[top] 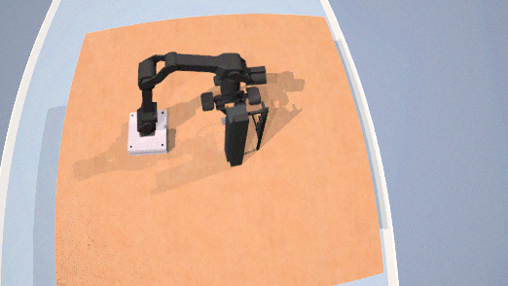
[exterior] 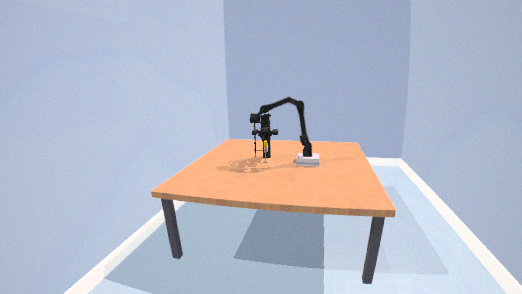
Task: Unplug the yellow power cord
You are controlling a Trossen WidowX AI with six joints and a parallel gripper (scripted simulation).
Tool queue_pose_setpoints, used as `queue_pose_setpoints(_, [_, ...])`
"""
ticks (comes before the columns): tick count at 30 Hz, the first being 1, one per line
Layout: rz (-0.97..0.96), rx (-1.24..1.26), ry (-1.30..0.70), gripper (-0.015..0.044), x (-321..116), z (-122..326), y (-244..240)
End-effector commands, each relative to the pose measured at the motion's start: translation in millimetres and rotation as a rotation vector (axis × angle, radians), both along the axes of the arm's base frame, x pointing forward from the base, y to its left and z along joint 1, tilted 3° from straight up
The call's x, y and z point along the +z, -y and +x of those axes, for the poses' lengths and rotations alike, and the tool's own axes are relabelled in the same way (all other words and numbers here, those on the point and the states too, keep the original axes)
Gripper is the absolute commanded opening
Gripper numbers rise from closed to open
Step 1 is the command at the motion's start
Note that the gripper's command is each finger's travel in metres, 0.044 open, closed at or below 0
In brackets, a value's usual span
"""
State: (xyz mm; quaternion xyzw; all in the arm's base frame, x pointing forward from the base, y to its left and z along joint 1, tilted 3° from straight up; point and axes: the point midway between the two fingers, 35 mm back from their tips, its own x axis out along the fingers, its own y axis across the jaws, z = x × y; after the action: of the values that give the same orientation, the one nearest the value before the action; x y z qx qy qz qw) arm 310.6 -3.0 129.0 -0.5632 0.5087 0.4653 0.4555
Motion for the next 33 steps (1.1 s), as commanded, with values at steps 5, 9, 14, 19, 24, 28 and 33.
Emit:
queue_pose_setpoints(5, [0.098,0.052,-0.013,0.0000,-2.5,-6.2,-48.1])
queue_pose_setpoints(9, [0.097,0.052,-0.014,0.0079,-2.5,-5.0,-40.2])
queue_pose_setpoints(14, [0.097,0.053,-0.014,0.0210,-2.4,-4.3,-35.5])
queue_pose_setpoints(19, [0.097,0.053,-0.014,0.0341,-2.4,-4.3,-35.5])
queue_pose_setpoints(24, [0.099,0.053,-0.014,0.0440,0.6,-5.4,-56.2])
queue_pose_setpoints(28, [0.103,0.053,-0.015,0.0440,6.1,-11.2,-93.5])
queue_pose_setpoints(33, [0.103,0.053,-0.015,0.0440,6.4,-11.7,-95.9])
